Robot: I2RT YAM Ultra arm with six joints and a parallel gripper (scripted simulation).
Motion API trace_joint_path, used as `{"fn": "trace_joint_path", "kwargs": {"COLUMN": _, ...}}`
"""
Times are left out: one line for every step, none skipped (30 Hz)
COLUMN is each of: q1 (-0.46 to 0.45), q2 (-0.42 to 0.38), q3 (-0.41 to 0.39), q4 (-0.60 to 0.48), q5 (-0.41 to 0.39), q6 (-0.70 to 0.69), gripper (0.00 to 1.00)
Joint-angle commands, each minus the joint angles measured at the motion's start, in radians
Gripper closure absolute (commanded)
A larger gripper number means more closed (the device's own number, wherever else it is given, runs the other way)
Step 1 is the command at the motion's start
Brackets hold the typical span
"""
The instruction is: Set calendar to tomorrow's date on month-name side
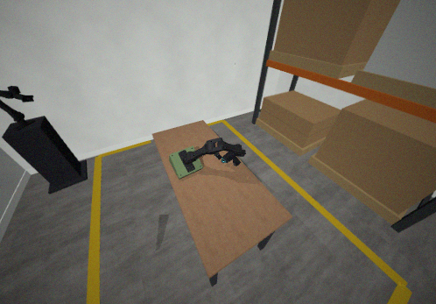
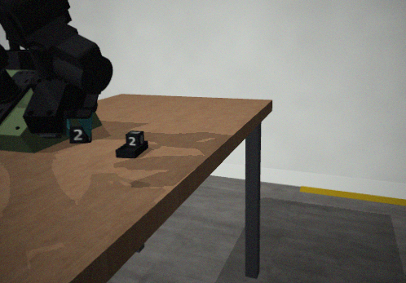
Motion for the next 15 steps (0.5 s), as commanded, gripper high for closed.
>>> {"fn": "trace_joint_path", "kwargs": {"q1": -0.004, "q2": 0.007, "q3": 0.048, "q4": -0.057, "q5": -0.048, "q6": -0.021, "gripper": 0.73}}
{"fn": "trace_joint_path", "kwargs": {"q1": -0.016, "q2": 0.028, "q3": 0.074, "q4": -0.083, "q5": -0.069, "q6": -0.033, "gripper": 0.73}}
{"fn": "trace_joint_path", "kwargs": {"q1": -0.028, "q2": 0.049, "q3": 0.101, "q4": -0.110, "q5": -0.091, "q6": -0.045, "gripper": 0.73}}
{"fn": "trace_joint_path", "kwargs": {"q1": -0.040, "q2": 0.069, "q3": 0.127, "q4": -0.136, "q5": -0.113, "q6": -0.056, "gripper": 0.73}}
{"fn": "trace_joint_path", "kwargs": {"q1": -0.051, "q2": 0.087, "q3": 0.150, "q4": -0.159, "q5": -0.132, "q6": -0.066, "gripper": 0.73}}
{"fn": "trace_joint_path", "kwargs": {"q1": -0.060, "q2": 0.102, "q3": 0.170, "q4": -0.178, "q5": -0.148, "q6": -0.075, "gripper": 0.73}}
{"fn": "trace_joint_path", "kwargs": {"q1": -0.066, "q2": 0.113, "q3": 0.183, "q4": -0.192, "q5": -0.159, "q6": -0.081, "gripper": 0.73}}
{"fn": "trace_joint_path", "kwargs": {"q1": -0.070, "q2": 0.120, "q3": 0.192, "q4": -0.200, "q5": -0.166, "q6": -0.084, "gripper": 0.73}}
{"fn": "trace_joint_path", "kwargs": {"q1": -0.071, "q2": 0.123, "q3": 0.196, "q4": -0.204, "q5": -0.169, "q6": -0.086, "gripper": 0.73}}
{"fn": "trace_joint_path", "kwargs": {"q1": -0.072, "q2": 0.123, "q3": 0.196, "q4": -0.204, "q5": -0.169, "q6": -0.086, "gripper": 0.73}}
{"fn": "trace_joint_path", "kwargs": {"q1": -0.072, "q2": 0.120, "q3": 0.190, "q4": -0.201, "q5": -0.169, "q6": -0.086, "gripper": 0.73}}
{"fn": "trace_joint_path", "kwargs": {"q1": -0.072, "q2": 0.121, "q3": 0.191, "q4": -0.201, "q5": -0.169, "q6": -0.086, "gripper": 0.73}}
{"fn": "trace_joint_path", "kwargs": {"q1": -0.072, "q2": 0.121, "q3": 0.192, "q4": -0.201, "q5": -0.169, "q6": -0.086, "gripper": 0.73}}
{"fn": "trace_joint_path", "kwargs": {"q1": -0.072, "q2": 0.121, "q3": 0.192, "q4": -0.202, "q5": -0.169, "q6": -0.086, "gripper": 0.73}}
{"fn": "trace_joint_path", "kwargs": {"q1": -0.072, "q2": 0.121, "q3": 0.193, "q4": -0.202, "q5": -0.169, "q6": -0.086, "gripper": 0.73}}
